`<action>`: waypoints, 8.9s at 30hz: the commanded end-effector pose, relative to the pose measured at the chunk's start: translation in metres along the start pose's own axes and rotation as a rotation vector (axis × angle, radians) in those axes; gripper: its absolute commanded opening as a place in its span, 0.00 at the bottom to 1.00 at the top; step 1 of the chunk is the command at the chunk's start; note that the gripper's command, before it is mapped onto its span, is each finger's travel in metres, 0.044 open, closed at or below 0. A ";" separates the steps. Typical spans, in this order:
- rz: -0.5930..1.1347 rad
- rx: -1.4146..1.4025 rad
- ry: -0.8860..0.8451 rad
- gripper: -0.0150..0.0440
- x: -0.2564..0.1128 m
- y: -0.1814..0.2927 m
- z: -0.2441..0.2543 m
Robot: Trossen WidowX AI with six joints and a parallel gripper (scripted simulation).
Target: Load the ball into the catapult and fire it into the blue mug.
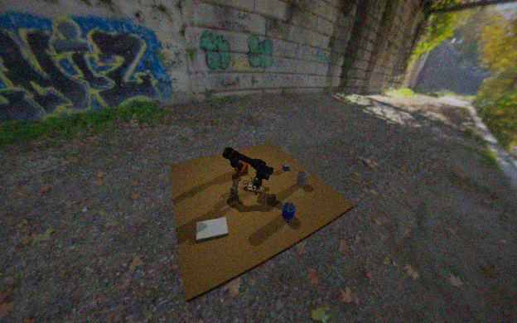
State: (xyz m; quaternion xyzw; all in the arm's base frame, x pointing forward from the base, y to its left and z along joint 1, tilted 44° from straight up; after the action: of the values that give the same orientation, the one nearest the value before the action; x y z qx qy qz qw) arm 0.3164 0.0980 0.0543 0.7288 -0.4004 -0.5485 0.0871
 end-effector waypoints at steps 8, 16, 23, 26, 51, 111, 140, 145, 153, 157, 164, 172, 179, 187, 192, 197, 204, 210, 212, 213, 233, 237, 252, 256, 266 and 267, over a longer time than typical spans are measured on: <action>0.007 -0.004 0.000 1.00 0.018 0.002 0.002; 0.003 0.000 -0.001 0.73 0.015 0.001 0.001; 0.003 0.000 -0.001 0.49 0.015 0.001 0.001; 0.003 0.000 -0.001 0.45 0.015 0.001 0.001; 0.002 0.499 0.000 0.25 -0.034 -0.031 -0.028; 0.007 0.732 0.000 0.65 0.013 -0.035 -0.054; 0.003 0.727 0.002 1.00 -0.037 -0.035 -0.051; 0.003 0.727 0.002 1.00 -0.035 -0.034 -0.051; 0.003 0.727 0.002 1.00 -0.023 -0.035 -0.051; 0.003 0.727 0.003 1.00 -0.017 -0.035 -0.052; 0.003 0.727 0.003 1.00 -0.005 -0.035 -0.052; 0.004 0.728 0.004 1.00 0.008 -0.035 -0.052; 0.004 0.728 0.005 1.00 0.018 -0.034 -0.051; 0.000 0.732 0.002 0.73 0.014 -0.035 -0.052; 0.000 0.732 0.002 0.51 0.014 -0.035 -0.052; 0.000 0.732 0.002 0.45 0.014 -0.035 -0.052; 0.001 0.731 0.002 0.25 -0.035 -0.035 -0.051; 0.002 0.729 0.002 0.25 -0.032 -0.035 -0.052; 0.002 0.728 0.002 0.25 -0.028 -0.035 -0.052; 0.002 0.728 0.002 0.25 -0.027 -0.035 -0.052; 0.003 0.727 0.004 0.25 0.006 -0.035 -0.052; 0.003 0.726 0.004 0.25 0.013 -0.035 -0.052; 0.007 0.734 0.000 0.57 0.013 -0.034 -0.053; 0.007 0.734 0.000 0.74 0.013 -0.034 -0.053; 0.004 0.732 -0.005 1.00 -0.065 -0.037 -0.054; 0.004 0.732 -0.005 1.00 -0.077 -0.036 -0.053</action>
State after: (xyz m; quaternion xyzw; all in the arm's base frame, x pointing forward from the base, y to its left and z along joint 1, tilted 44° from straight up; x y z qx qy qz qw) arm 0.3804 0.1274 0.0810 0.7043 -0.5793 -0.3714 -0.1745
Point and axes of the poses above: the point midway between the two fingers, 35 mm back from their tips, its own x axis out along the fingers, its own z axis across the jaws, y = z × x, the point moved 6 cm from there along -x, back along the fingers, and after that the axes turned 14 degrees about -x, right-handed, at the moved point
